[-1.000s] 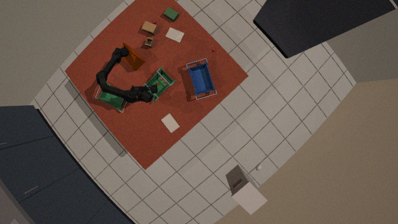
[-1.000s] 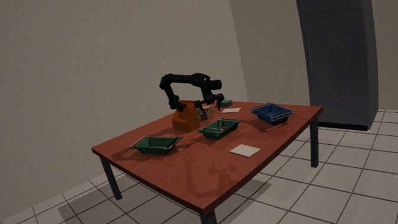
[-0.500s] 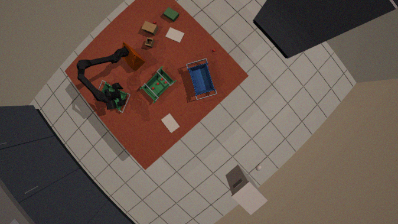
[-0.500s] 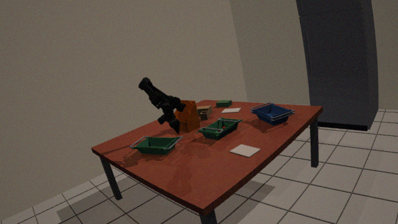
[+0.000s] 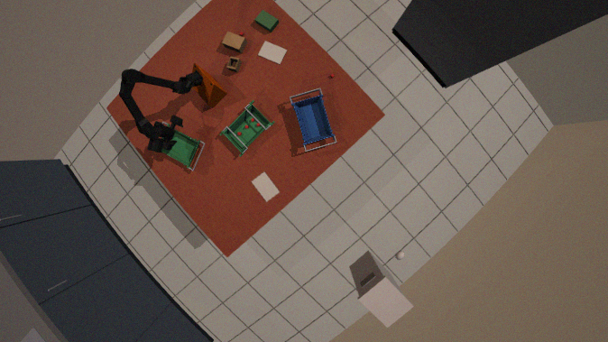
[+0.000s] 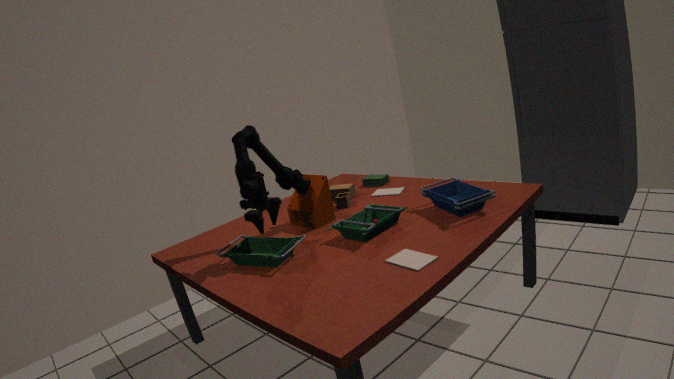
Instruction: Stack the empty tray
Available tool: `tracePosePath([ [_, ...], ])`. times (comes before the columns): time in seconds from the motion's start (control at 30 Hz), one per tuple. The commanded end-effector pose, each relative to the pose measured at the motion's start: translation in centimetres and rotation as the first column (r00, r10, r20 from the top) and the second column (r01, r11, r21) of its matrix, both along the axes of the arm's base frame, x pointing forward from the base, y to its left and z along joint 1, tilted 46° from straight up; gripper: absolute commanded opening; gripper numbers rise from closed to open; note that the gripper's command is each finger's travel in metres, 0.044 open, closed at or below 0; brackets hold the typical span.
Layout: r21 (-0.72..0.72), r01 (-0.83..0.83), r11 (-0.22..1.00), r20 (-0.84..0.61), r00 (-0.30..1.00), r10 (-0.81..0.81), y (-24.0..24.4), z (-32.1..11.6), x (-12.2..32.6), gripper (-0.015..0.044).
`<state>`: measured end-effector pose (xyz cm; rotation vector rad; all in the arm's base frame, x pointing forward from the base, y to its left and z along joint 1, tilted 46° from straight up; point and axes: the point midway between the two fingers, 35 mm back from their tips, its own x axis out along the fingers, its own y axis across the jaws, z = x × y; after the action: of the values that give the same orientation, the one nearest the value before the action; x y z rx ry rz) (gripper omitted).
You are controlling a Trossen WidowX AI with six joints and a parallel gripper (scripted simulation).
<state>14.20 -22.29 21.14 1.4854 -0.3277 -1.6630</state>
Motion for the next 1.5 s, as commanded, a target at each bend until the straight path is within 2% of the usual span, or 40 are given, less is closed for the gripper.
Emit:
tracePosePath([
  [0.0, 0.001, 0.011, 1.0, 0.01, 1.0, -0.011, -0.3, -0.4, -0.1, 0.044],
  [0.57, -0.001, 0.01, 1.0, 0.008, 1.0, -0.01, -5.9, -5.6, 0.5, 0.044],
  [0.83, -0.002, 0.01, 1.0, 0.007, 1.0, -0.01, -6.1, -5.9, 0.4, 0.044],
  [1.3, -0.002, 0.01, 1.0, 0.007, 1.0, -0.01, -6.1, -5.9, 0.4, 0.0235],
  [1.47, -0.002, 0.01, 1.0, 0.007, 1.0, -0.01, -6.1, -5.9, 0.4, 0.0201],
])
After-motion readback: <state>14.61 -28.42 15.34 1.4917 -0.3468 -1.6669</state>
